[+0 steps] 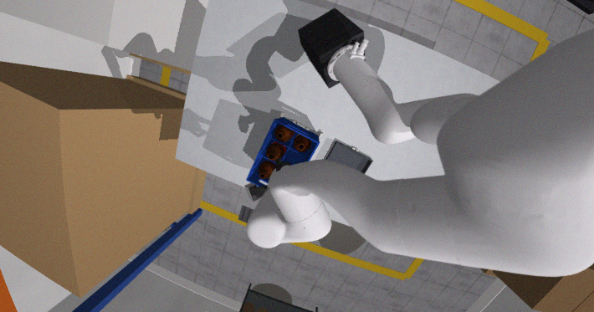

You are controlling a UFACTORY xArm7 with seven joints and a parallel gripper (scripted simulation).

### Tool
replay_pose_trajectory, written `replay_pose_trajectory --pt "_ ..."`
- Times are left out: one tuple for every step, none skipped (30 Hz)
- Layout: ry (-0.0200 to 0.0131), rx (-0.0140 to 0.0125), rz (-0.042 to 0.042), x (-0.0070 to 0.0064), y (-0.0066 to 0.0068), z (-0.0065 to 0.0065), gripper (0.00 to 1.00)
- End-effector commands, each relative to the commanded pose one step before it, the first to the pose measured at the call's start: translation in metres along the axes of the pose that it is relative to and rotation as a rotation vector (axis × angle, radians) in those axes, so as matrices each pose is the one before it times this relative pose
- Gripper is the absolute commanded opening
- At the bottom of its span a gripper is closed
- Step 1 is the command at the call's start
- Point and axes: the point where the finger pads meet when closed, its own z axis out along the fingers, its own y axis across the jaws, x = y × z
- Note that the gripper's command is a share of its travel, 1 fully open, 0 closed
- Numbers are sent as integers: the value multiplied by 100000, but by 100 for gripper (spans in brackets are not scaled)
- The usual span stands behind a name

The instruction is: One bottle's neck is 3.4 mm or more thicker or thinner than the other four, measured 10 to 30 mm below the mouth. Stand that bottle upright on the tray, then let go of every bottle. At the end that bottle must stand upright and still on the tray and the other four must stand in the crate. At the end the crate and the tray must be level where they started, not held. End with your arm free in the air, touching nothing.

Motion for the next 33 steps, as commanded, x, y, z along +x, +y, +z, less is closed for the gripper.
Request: replay_pose_trajectory --pt "362 115 16 119 -26 -93 65" --pt "0 3 2 0 0 27 65" --pt "0 3 3 0 -1 33 65" --pt "0 4 3 0 -1 40 65" --pt "0 5 4 0 -1 47 65" --pt "0 6 4 0 -1 54 65" --pt "0 6 5 0 -1 61 65" --pt "0 7 5 0 -1 68 65" --pt "1 8 6 -1 -1 75 65" --pt "0 2 2 0 -1 83 65" --pt "0 0 0 0 -1 90 65" --pt "0 0 0 0 -1 96 65" --pt "0 0 0 0 -1 102 65" --pt "0 0 0 -1 -2 108 65" --pt "0 0 0 0 -2 113 65" --pt "0 0 0 0 0 0 65" --pt "0 0 0 0 0 0 65" --pt "0 0 0 0 -2 118 65" --pt "0 0 0 0 -2 123 65" --pt "0 0 0 -1 -2 126 65" --pt "0 0 0 0 -2 130 65" --pt "0 0 0 0 -2 132 65" --pt "0 0 0 0 -2 134 65" --pt "0 0 0 -1 -2 136 65" --pt "0 0 0 1 -2 137 65" --pt "0 0 0 0 -2 137 65" --pt "0 0 0 -1 -2 137 65" --pt "0 0 0 0 -2 136 65" --pt "0 0 0 0 -2 134 65" --pt "0 0 0 0 -2 132 65" --pt "0 0 0 -1 -2 130 65" --pt "0 0 0 0 -2 126 65" --pt "0 0 0 0 0 0 65"
